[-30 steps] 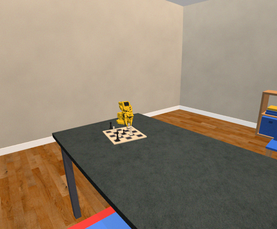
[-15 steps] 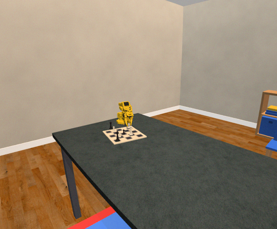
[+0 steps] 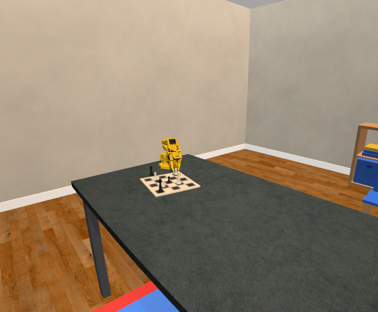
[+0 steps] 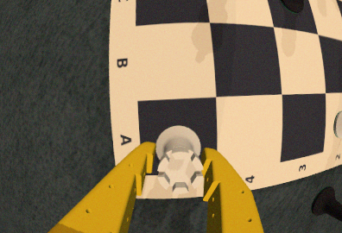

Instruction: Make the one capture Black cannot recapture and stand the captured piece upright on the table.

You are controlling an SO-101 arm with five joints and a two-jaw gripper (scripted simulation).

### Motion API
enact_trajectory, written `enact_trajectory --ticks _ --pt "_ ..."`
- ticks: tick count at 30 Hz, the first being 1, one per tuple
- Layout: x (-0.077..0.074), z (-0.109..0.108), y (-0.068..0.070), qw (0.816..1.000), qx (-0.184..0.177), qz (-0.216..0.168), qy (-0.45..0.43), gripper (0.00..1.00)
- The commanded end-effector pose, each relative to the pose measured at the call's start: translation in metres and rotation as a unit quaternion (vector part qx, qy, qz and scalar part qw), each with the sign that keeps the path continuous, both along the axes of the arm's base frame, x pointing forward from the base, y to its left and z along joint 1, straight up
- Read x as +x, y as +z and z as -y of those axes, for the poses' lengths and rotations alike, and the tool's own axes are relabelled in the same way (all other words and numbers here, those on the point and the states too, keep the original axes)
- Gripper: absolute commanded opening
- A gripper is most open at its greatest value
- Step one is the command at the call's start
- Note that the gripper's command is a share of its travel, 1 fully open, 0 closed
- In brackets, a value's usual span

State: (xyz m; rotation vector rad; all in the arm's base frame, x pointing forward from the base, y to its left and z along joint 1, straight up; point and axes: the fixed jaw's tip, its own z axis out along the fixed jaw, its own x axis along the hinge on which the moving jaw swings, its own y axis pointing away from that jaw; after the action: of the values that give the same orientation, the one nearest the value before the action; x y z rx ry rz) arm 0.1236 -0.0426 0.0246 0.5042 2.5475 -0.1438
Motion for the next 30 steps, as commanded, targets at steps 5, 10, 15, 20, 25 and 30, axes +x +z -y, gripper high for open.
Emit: enact_trajectory --ticks 5,10,15,20,25,30 --pt "-0.003 -0.002 -0.002 1.0 0.007 -0.01 -0.003 0.12" --pt "-0.003 -0.002 0.005 1.0 0.006 -0.006 -0.003 0.12" --pt "-0.003 -0.002 0.011 1.0 0.005 -0.005 -0.003 0.12" --pt "-0.003 -0.002 0.024 1.0 0.006 -0.005 -0.003 0.12" --pt "-0.003 -0.002 0.037 1.0 0.006 -0.006 -0.003 0.12" --pt "-0.003 -0.002 0.049 1.0 0.006 -0.006 -0.003 0.12"
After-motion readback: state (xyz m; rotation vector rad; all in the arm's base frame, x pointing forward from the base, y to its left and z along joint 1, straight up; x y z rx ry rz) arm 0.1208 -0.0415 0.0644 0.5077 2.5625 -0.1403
